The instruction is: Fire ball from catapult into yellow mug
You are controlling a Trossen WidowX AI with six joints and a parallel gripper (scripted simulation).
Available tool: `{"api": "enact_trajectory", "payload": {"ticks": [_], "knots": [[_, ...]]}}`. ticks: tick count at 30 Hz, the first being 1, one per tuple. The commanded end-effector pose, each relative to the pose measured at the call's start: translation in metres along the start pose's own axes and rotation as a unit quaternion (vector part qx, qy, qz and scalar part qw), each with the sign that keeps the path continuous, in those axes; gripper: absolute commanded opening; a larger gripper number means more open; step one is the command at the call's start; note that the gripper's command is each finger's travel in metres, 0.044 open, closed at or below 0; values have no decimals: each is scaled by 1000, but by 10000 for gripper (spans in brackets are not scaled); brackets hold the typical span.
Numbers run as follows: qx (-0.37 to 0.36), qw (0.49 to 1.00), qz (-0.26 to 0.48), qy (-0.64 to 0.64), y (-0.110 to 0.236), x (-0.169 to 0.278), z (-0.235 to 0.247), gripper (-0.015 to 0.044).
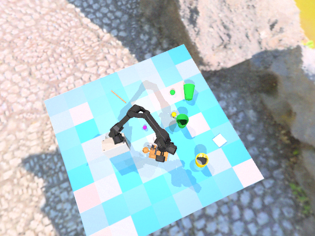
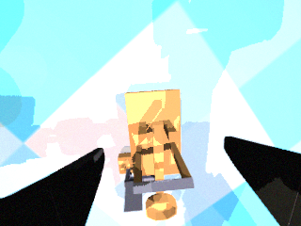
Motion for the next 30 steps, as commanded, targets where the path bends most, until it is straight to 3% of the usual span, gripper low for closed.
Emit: {"api": "enact_trajectory", "payload": {"ticks": [1, 3, 6, 7, 12, 22, 30], "knots": [[-1, 1000, 1, -2, 17, 1, -1, 440], [2, 1000, -3, 0, 45, 2, 0, 440], [2, 1000, -5, 1, 55, 3, 0, 440], [-3, 1000, 4, -5, 33, 4, 0, 414], [12, 999, 1, 32, 24, 9, 40, 300], [20, 984, -2, 177, -21, 72, 163, 300], [-10, 956, 14, 293, -55, 154, 214, 300]]}}
Point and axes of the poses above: the point midway between the two fingers, 35 mm back from their tips, its own y axis back along the fingers, its own z axis across the jaws, x = y × z, the point moved 4 cm from there along y, back along the fingers, and after that the axes turned 8 degrees about y, right-handed, at the moved point
